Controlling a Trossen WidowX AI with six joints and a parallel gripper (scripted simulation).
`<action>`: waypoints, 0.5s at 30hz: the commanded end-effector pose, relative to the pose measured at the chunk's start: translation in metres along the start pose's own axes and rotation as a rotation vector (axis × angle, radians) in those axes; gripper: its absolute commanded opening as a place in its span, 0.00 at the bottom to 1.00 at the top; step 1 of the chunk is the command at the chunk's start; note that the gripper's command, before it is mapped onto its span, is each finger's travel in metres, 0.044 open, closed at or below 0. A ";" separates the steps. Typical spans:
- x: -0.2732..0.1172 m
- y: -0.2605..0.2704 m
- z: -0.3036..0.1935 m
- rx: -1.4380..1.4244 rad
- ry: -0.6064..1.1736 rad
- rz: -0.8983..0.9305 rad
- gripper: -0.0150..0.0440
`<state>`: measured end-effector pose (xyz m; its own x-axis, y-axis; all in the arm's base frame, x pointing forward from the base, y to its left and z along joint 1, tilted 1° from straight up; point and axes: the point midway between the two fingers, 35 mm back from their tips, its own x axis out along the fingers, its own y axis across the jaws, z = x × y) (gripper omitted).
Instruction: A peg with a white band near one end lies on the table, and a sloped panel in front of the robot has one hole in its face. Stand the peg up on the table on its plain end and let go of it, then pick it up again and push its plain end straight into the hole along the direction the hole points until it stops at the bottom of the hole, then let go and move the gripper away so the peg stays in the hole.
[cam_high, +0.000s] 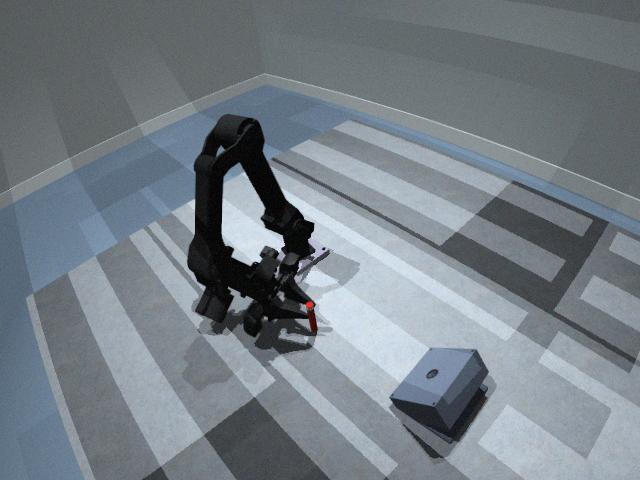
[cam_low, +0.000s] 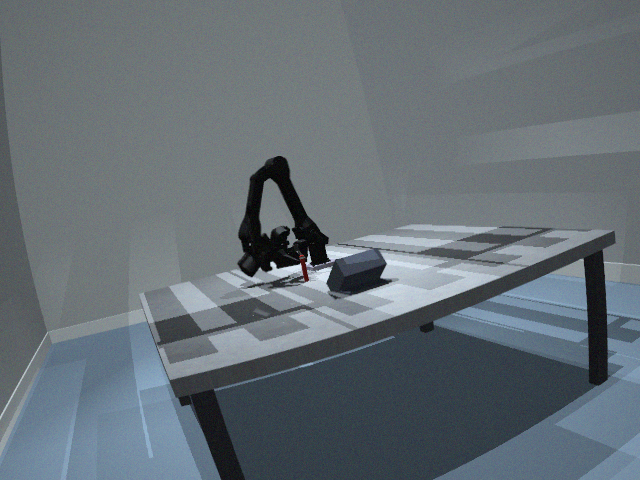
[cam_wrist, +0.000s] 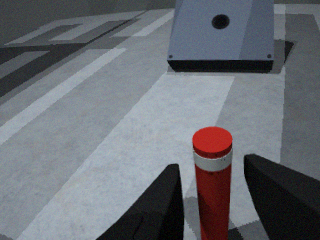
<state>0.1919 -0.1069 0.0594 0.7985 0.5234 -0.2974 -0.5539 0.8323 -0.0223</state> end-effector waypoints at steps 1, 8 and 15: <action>0.000 0.000 0.000 0.000 0.001 0.001 0.47; 0.000 0.000 0.000 0.000 0.001 0.001 0.52; 0.000 0.000 0.000 0.000 0.001 0.001 0.83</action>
<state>0.1918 -0.1068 0.0594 0.7982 0.5237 -0.2977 -0.5541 0.8321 -0.0219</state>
